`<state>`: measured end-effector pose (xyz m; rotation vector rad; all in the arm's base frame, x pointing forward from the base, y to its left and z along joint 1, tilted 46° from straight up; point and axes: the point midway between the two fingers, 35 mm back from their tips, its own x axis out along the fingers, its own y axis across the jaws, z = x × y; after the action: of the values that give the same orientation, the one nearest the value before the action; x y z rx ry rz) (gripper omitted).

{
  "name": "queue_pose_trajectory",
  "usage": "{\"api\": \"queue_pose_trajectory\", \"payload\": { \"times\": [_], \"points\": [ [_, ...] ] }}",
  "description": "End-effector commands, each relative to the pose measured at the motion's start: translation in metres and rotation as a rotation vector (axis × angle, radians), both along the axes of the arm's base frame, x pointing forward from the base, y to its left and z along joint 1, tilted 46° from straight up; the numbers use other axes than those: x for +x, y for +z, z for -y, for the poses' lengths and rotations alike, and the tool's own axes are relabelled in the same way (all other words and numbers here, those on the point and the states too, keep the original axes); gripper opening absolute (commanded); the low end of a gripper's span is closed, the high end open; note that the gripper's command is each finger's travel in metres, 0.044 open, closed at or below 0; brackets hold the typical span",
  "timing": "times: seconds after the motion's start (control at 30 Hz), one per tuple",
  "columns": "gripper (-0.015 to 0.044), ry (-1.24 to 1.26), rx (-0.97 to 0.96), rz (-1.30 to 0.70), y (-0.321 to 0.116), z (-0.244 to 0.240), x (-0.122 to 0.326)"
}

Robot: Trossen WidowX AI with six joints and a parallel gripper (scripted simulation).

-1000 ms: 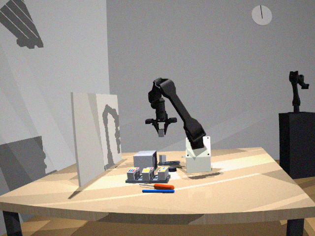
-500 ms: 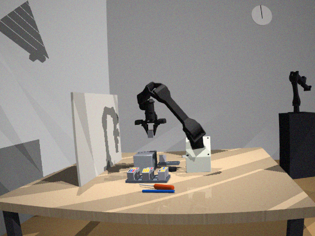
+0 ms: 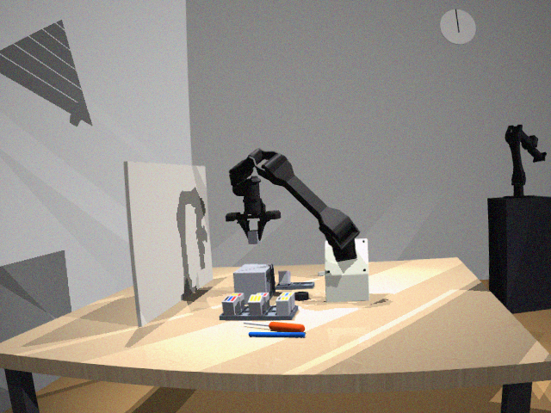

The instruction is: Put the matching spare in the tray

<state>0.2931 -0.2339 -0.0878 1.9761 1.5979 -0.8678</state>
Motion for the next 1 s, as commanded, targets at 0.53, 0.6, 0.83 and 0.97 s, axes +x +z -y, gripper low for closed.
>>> {"api": "queue_pose_trajectory", "payload": {
  "times": [0.53, 0.6, 0.83, 0.97],
  "points": [
    [0.0000, -0.005, 0.003, -0.002, -0.019, -0.014, 0.007],
    [0.0000, -0.006, 0.003, -0.002, -0.021, -0.015, 0.008],
    [0.0000, -0.006, 0.003, -0.002, -0.027, -0.020, 0.010],
    [0.0000, -0.006, 0.003, -0.002, -0.030, -0.023, 0.011]
  ]
}}
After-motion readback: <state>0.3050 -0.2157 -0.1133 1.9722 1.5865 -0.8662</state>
